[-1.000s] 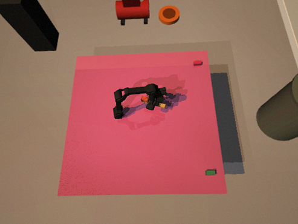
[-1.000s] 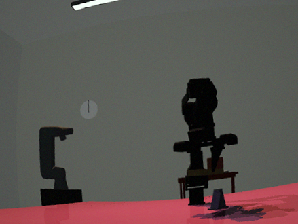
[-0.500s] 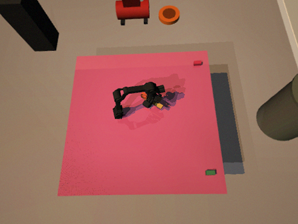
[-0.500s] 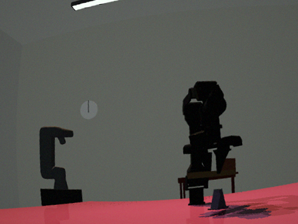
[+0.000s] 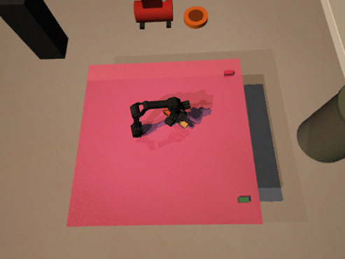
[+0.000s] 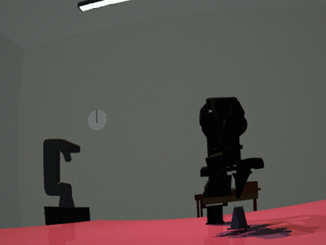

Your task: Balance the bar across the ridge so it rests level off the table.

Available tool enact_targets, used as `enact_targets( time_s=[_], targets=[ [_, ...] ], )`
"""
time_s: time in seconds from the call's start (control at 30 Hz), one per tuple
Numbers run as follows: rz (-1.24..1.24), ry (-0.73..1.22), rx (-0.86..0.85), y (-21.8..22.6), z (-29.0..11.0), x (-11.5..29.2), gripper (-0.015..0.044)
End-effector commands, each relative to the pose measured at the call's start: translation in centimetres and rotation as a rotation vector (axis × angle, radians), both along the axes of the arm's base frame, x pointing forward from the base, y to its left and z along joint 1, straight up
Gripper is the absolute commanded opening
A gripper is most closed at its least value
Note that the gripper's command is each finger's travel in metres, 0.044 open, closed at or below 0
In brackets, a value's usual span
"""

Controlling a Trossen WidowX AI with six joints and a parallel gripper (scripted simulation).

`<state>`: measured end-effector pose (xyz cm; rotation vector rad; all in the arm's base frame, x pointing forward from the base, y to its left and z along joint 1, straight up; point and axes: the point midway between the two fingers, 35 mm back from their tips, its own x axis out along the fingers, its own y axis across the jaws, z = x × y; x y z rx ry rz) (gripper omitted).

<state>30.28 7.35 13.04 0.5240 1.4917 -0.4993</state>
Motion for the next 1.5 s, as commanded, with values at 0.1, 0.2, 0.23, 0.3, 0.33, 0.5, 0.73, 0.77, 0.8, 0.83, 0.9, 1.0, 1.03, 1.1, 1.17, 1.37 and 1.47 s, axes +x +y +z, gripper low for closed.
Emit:
enact_targets(
  time_s=[0.1,0.2,0.23,0.3,0.33,0.5,0.73,0.77,0.8,0.83,0.9,1.0,1.03,1.1,1.17,1.37,1.47],
  targets=[
    [-0.019,-0.006,-0.002,-0.32,-0.94,-0.21,0.0000],
    [-0.021,-0.006,-0.002,-0.37,-1.07,-0.25,0.0000],
    [-0.021,-0.006,-0.002,-0.38,-1.06,-0.25,0.0000],
    [-0.021,-0.006,-0.002,-0.38,-1.06,-0.25,0.0000],
    [-0.021,-0.006,-0.002,-0.39,-1.06,-0.26,0.0000],
    [-0.021,-0.006,-0.002,-0.39,-1.15,-0.27,0.0000],
    [-0.021,-0.006,-0.002,-0.39,-1.20,-0.27,0.0000],
    [-0.021,-0.006,-0.002,-0.39,-1.22,-0.27,0.0000],
    [-0.021,-0.006,-0.002,-0.39,-1.22,-0.27,0.0000],
    [-0.021,-0.006,-0.002,-0.39,-1.22,-0.27,0.0000],
    [-0.021,-0.006,-0.002,-0.40,-1.25,-0.28,0.0000],
    [-0.021,-0.006,-0.002,-0.39,-1.27,-0.28,0.0000],
    [-0.021,-0.006,-0.002,-0.40,-1.28,-0.28,0.0000],
    [-0.021,-0.006,-0.002,-0.40,-1.29,-0.28,0.0000],
    [-0.021,-0.006,-0.002,-0.39,-1.32,-0.28,0.0000],
    [-0.021,-0.006,-0.002,-0.39,-1.36,-0.28,0.0000],
    [-0.021,-0.006,-0.002,-0.39,-1.38,-0.28,0.0000]
  ],
)
